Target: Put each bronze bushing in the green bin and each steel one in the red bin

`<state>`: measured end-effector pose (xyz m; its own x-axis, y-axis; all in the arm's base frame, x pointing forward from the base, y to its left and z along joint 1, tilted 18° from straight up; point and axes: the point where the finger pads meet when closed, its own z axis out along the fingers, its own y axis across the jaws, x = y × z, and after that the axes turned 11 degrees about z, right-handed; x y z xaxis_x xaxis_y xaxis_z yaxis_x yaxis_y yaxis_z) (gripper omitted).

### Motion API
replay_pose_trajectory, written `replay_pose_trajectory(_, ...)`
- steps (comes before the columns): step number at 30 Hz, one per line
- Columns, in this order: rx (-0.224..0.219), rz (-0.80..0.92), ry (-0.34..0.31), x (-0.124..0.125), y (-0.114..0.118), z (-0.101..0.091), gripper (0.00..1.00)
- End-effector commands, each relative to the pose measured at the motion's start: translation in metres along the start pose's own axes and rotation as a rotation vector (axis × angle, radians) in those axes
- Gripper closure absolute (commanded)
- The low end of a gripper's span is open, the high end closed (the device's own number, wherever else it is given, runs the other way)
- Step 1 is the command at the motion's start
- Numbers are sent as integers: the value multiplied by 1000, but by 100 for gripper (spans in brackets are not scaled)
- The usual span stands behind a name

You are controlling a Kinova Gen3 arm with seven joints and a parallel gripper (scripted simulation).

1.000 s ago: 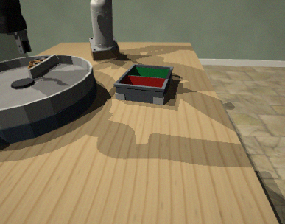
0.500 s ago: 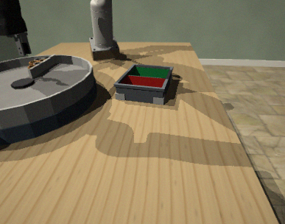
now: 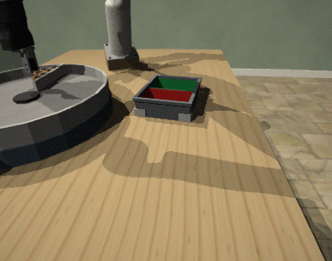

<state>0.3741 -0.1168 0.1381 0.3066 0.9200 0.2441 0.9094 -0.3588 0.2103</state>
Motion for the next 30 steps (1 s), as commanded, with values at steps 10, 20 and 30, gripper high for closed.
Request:
replay_pose_trajectory(10,5,6,-4,-3,-2,15,60)
replay_pose_trajectory(20,5,5,-4,-3,-2,21,60)
replay_pose_trajectory(30,5,6,-4,-3,-2,27,60)
